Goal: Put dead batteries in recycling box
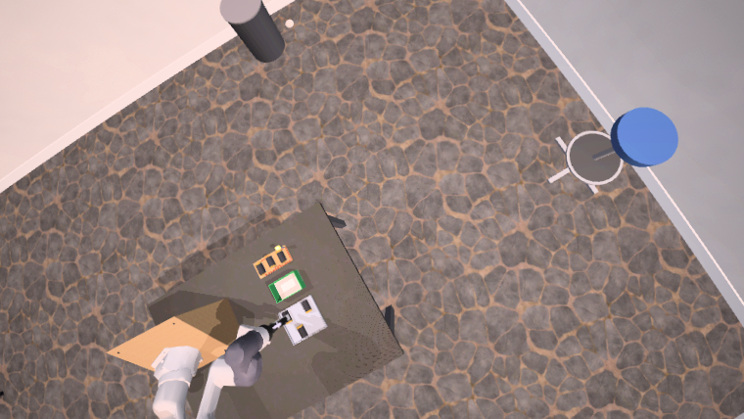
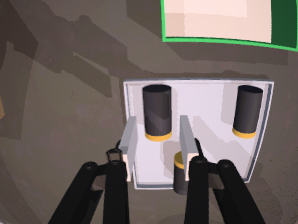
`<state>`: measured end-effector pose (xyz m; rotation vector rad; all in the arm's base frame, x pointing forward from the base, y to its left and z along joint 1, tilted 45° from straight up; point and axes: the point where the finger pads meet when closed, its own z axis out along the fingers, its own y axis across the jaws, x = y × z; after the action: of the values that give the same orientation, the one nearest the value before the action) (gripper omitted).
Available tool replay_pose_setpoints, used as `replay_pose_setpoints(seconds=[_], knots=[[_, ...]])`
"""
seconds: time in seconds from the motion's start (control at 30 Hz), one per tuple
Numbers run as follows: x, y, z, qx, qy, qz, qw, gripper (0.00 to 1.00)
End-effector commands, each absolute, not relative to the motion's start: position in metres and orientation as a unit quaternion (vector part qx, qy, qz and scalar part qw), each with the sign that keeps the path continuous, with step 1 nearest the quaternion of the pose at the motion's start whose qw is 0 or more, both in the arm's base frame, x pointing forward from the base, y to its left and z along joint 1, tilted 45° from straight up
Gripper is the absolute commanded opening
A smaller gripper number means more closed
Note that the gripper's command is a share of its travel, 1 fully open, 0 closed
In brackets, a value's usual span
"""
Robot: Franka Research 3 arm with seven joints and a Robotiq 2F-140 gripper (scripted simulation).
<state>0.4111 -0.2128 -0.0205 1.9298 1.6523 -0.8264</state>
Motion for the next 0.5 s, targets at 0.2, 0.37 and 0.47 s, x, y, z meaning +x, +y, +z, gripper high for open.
replay_pose_setpoints(seconds=[0.2, 0.37, 0.47], knots=[[0.4100, -0.2108, -0.0220, 0.702, 0.603, -0.300, 0.233, 0.29], [0.4100, -0.2108, -0.0220, 0.702, 0.603, -0.300, 0.233, 0.29], [0.4100, -0.2108, -0.0220, 0.702, 0.603, -0.300, 0.233, 0.29]])
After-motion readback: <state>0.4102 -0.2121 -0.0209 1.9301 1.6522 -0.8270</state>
